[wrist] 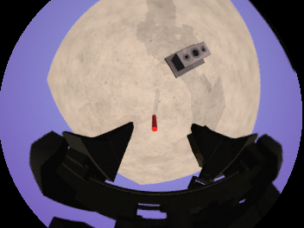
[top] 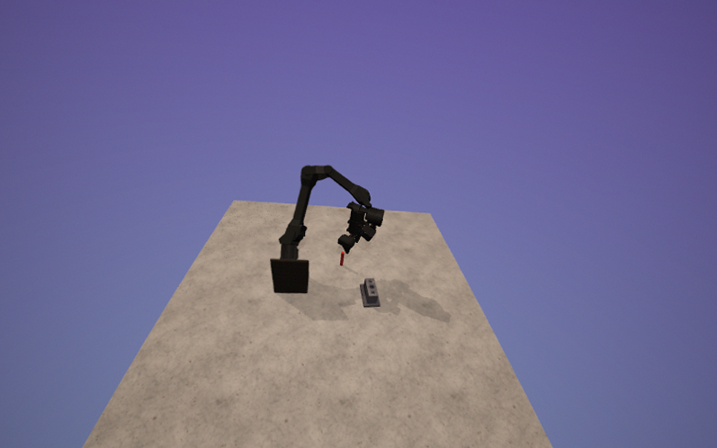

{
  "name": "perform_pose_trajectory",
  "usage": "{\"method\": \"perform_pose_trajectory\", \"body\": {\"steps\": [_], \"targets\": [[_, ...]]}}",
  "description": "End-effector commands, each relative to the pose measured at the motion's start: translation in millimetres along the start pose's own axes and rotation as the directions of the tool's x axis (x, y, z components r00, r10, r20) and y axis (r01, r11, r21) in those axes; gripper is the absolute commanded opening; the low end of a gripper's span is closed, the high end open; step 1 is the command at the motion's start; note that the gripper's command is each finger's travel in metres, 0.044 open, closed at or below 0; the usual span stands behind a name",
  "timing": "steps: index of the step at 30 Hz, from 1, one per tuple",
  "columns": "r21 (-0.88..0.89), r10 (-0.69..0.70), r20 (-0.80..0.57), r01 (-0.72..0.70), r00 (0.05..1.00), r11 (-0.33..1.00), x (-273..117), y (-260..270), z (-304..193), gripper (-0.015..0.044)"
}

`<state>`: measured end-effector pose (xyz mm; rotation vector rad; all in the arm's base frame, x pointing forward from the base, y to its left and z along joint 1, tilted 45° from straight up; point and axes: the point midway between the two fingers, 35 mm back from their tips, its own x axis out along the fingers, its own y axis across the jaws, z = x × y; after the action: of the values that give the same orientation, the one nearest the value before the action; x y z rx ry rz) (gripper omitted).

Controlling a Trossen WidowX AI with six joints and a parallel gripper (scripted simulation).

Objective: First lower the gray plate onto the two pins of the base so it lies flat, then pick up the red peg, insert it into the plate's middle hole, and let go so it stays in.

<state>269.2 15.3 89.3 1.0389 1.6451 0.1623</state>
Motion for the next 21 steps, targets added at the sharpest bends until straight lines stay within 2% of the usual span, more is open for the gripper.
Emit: {"method": "perform_pose_trajectory", "body": {"steps": [1, 17, 21], "targets": [[0.543, 0.021, 0.016, -0.026, 1.000, 0.839, 2.5, 8.1, -44.0, 0.0440], [0.543, 0.021, 0.016, -0.026, 1.000, 0.839, 2.5, 8.5, -44.6, 0.0440], [0.543, 0.022, 0.016, -0.027, 1.000, 0.840, 26.6, 9.2, -44.4, 0.0440]]}}
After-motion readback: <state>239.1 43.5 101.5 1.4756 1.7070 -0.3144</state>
